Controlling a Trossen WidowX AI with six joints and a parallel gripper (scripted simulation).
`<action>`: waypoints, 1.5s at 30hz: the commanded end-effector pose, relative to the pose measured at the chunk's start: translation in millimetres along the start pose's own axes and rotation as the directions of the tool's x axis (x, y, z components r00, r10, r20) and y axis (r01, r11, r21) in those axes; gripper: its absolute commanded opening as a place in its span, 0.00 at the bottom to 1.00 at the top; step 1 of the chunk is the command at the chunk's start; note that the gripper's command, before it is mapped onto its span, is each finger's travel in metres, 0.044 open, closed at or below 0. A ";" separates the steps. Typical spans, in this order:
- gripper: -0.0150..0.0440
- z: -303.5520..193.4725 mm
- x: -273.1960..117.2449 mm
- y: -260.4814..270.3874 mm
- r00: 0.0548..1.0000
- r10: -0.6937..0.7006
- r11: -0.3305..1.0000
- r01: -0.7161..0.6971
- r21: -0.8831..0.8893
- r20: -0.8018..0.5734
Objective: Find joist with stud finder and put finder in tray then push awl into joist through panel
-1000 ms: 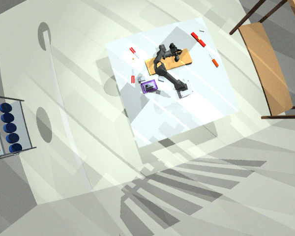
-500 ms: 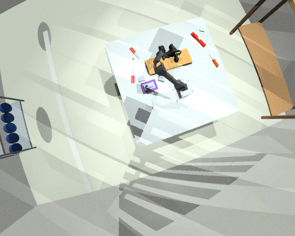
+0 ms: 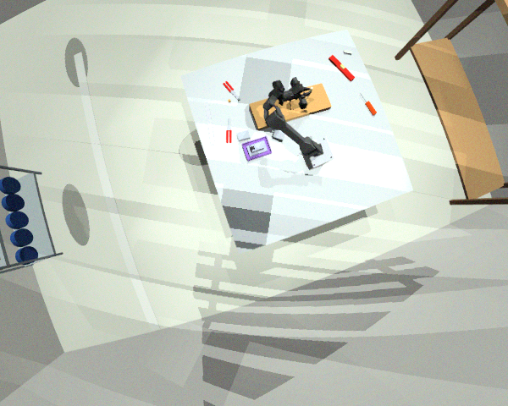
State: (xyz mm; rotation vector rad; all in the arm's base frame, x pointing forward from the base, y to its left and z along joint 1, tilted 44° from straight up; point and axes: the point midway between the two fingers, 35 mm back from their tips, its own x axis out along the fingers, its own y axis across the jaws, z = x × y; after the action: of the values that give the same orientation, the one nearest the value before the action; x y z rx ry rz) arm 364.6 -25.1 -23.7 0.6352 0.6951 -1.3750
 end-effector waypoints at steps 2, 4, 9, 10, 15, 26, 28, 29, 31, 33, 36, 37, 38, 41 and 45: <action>0.25 -5.1 2.1 0.1 1.000 -0.001 1.000 0.001 0.008 0.006; 0.25 -6.5 2.2 0.1 1.000 -0.001 1.000 0.001 0.008 0.006; 0.25 -11.6 2.7 0.2 1.000 -0.001 1.000 0.001 0.008 0.006; 0.25 -13.3 2.9 0.3 1.000 -0.001 1.000 0.001 0.008 0.006; 0.25 -21.7 3.7 0.3 1.000 -0.001 1.000 0.001 0.008 0.005; 0.25 -39.8 5.5 -0.3 1.000 -0.002 1.000 0.002 0.008 0.005; 0.25 -40.9 5.7 -0.3 1.000 -0.002 1.000 0.002 0.008 0.005; 0.25 -40.9 5.7 -0.3 1.000 -0.002 1.000 0.002 0.008 0.005; 0.25 -40.9 5.7 -0.3 1.000 -0.002 1.000 0.002 0.008 0.005; 0.25 -40.9 5.7 -0.3 1.000 -0.002 1.000 0.002 0.008 0.005; 0.25 -40.9 5.7 -0.3 1.000 -0.002 1.000 0.002 0.008 0.005; 0.25 -40.9 5.7 -0.3 1.000 -0.002 1.000 0.002 0.008 0.005; 0.25 -40.9 5.7 -0.3 1.000 -0.002 1.000 0.002 0.008 0.005; 0.25 -40.9 5.7 -0.3 1.000 -0.002 1.000 0.002 0.008 0.005; 0.25 -39.8 5.1 -0.4 1.000 -0.001 1.000 0.001 0.002 0.009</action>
State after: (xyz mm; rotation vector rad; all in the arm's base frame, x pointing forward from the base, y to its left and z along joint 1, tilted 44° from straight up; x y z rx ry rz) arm 361.7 1.7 -53.4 0.6294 0.6871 -1.3791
